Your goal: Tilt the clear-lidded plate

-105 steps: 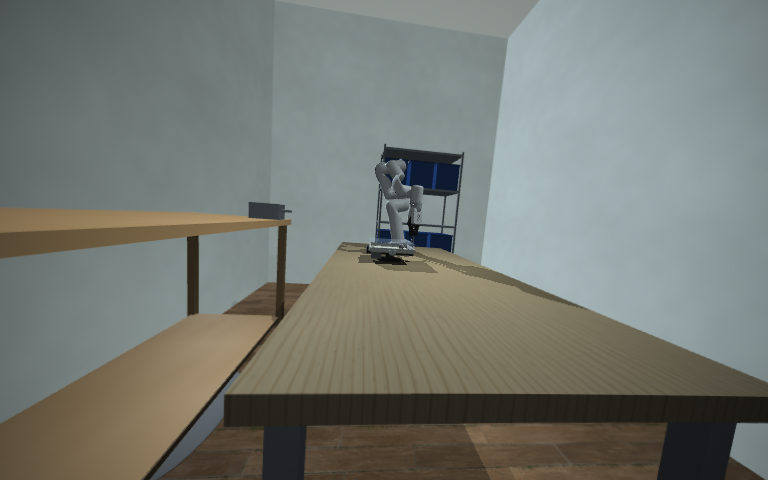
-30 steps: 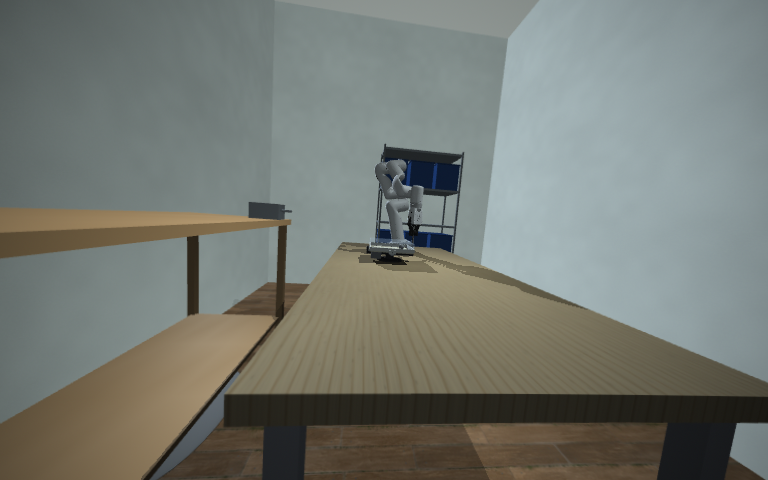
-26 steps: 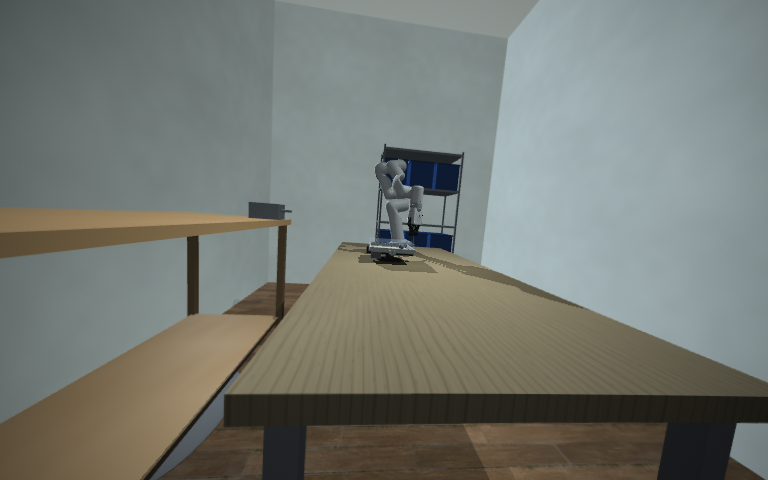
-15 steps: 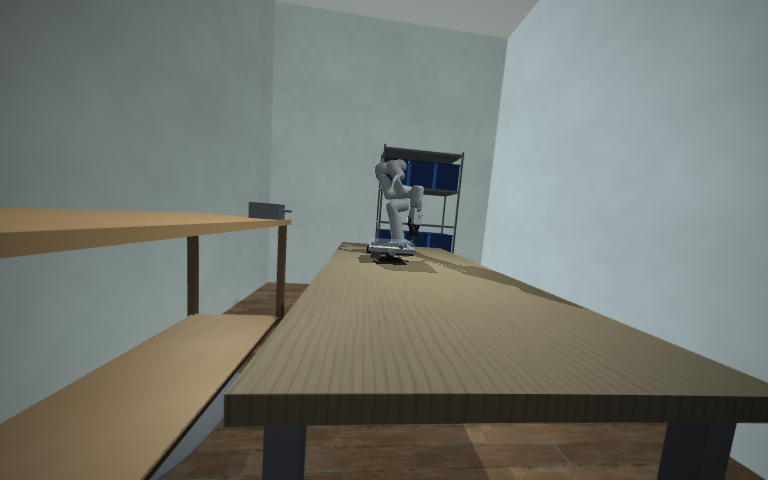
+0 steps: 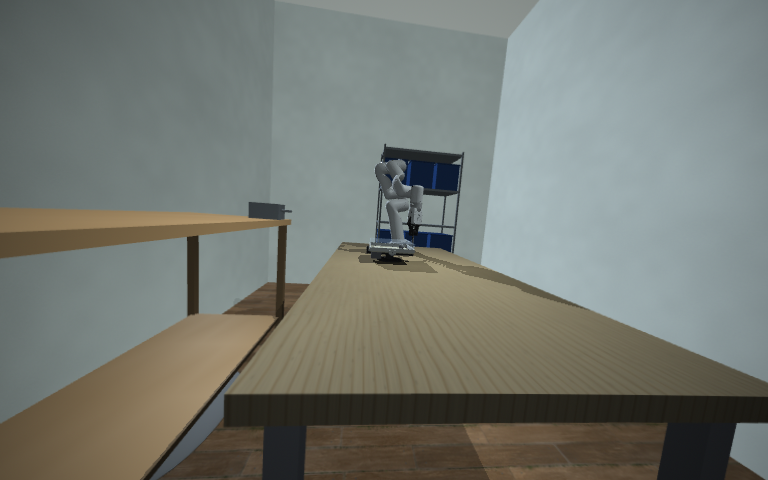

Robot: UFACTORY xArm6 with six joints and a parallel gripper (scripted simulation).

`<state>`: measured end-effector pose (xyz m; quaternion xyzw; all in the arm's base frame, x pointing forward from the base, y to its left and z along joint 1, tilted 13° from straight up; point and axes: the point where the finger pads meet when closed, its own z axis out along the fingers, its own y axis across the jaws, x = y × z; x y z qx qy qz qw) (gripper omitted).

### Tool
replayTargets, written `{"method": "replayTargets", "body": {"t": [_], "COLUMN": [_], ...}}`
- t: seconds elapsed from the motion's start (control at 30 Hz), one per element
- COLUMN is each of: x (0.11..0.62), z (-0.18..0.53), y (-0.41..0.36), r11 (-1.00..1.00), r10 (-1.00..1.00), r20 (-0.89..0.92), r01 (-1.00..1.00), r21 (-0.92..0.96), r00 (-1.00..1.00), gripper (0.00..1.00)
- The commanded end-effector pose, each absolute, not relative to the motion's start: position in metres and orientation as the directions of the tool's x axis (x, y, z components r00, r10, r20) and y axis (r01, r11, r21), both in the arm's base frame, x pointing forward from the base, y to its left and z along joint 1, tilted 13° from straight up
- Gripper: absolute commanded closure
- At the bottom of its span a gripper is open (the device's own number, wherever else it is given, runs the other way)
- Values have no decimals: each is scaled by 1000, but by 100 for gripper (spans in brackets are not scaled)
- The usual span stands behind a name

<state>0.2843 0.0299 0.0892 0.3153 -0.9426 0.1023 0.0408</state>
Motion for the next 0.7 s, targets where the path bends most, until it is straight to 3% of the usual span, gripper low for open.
{"method": "replayTargets", "body": {"t": [0.0, 0.67], "x": [286, 285], "z": [89, 90], "y": [31, 30], "r11": [780, 780], "r10": [-587, -587], "r20": [137, 137], "r01": [-603, -603], "r21": [-169, -169], "r00": [-798, -798], "gripper": [100, 100]}}
